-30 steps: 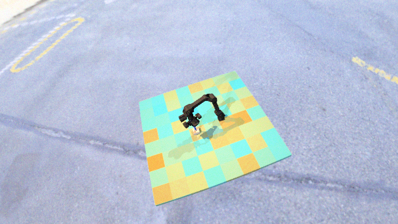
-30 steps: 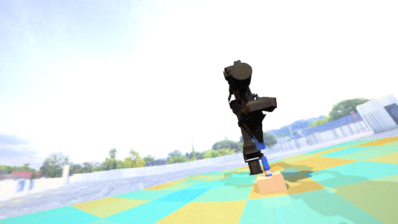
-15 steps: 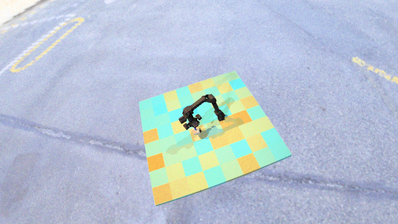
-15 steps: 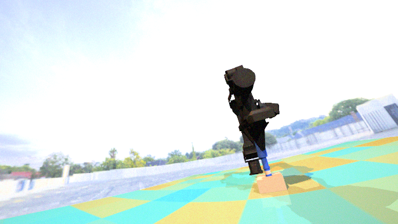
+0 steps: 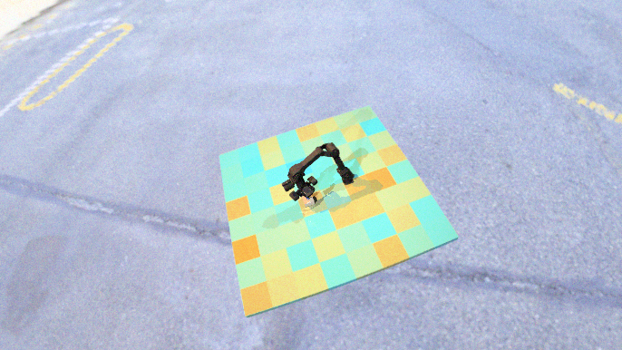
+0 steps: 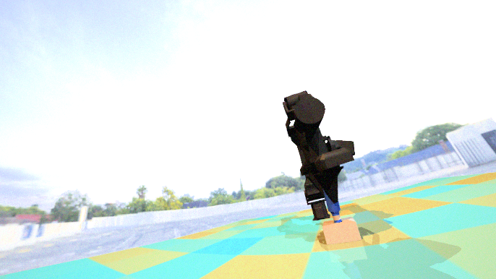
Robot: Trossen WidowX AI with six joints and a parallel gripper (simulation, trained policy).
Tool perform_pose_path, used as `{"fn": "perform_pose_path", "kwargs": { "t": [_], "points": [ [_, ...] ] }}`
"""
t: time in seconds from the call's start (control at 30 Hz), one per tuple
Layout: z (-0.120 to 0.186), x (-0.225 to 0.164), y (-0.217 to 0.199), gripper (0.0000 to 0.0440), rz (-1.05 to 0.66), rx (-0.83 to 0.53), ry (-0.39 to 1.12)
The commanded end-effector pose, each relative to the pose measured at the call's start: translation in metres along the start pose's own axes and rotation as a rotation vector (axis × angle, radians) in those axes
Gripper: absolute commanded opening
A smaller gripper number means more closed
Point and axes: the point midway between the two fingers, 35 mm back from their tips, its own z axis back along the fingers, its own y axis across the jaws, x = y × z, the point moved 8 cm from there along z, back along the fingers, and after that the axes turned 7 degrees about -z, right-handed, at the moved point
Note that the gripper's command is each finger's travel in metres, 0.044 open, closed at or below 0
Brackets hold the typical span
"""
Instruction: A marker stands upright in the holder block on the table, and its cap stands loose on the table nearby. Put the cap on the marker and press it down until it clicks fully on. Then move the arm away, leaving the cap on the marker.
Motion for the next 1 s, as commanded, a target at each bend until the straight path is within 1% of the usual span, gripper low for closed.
{"fn": "perform_pose_path", "kwargs": {
  "t": [0.0,0.2,0.23,0.27,0.97],
  "points": [
    [-0.02,0.0,0.0,0.0003,0.029,0.038,-0.007],
    [-0.022,0.0,0.0,0.0008,0.036,0.038,-0.006],
    [-0.023,0.0,0.0,0.0034,0.037,0.041,-0.005],
    [-0.024,0.0,0.002,0.0039,0.04,0.05,-0.009],
    [-0.033,-0.004,0.0,0.0074,0.115,0.03,0.015]
  ]
}}
